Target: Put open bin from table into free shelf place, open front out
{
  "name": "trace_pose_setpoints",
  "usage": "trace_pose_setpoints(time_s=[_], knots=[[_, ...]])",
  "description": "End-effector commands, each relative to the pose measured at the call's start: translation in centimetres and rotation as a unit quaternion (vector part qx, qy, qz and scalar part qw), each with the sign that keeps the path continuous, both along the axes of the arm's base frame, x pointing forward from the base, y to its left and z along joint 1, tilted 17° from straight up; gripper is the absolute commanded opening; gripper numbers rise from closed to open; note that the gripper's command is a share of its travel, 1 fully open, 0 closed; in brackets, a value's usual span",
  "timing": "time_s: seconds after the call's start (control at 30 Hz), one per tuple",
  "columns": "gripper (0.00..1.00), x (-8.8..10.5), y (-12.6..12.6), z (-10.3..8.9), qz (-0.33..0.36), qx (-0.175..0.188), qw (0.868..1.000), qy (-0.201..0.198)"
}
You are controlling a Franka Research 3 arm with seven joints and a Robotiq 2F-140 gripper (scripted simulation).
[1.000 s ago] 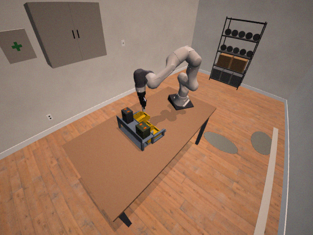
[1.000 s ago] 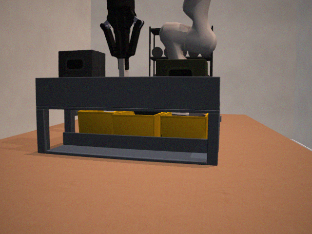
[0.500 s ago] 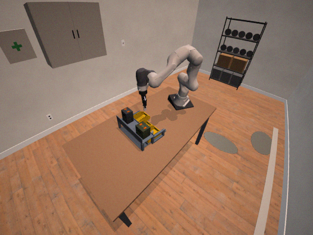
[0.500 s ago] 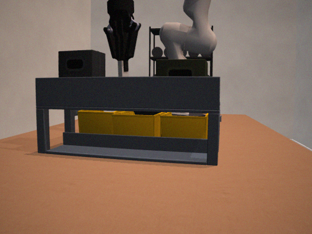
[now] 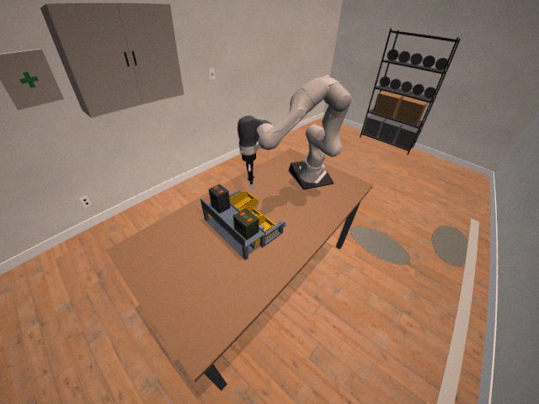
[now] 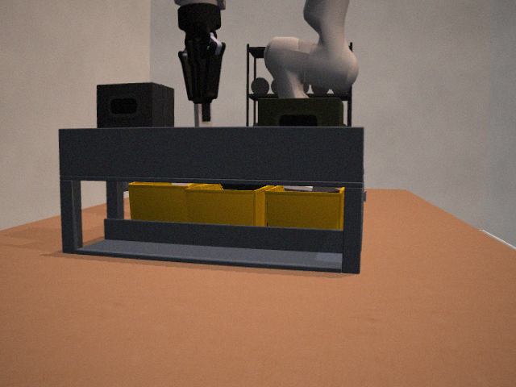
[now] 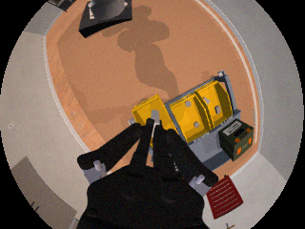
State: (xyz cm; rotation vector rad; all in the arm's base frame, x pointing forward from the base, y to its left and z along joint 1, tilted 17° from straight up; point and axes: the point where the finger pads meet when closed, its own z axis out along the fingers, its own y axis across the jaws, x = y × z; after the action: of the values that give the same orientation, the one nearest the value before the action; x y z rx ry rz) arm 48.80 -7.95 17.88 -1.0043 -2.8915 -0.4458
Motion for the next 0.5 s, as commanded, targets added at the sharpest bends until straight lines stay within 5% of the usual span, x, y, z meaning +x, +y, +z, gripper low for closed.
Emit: trace_pose_setpoints(time_s=[0.0, 0.47], knots=[[0.0, -0.3, -0.4, -0.1, -0.094, -0.003, 0.995, 0.019], [0.0, -2.4, -1.0, -1.0, -0.22, 0.006, 0.974, 0.046]])
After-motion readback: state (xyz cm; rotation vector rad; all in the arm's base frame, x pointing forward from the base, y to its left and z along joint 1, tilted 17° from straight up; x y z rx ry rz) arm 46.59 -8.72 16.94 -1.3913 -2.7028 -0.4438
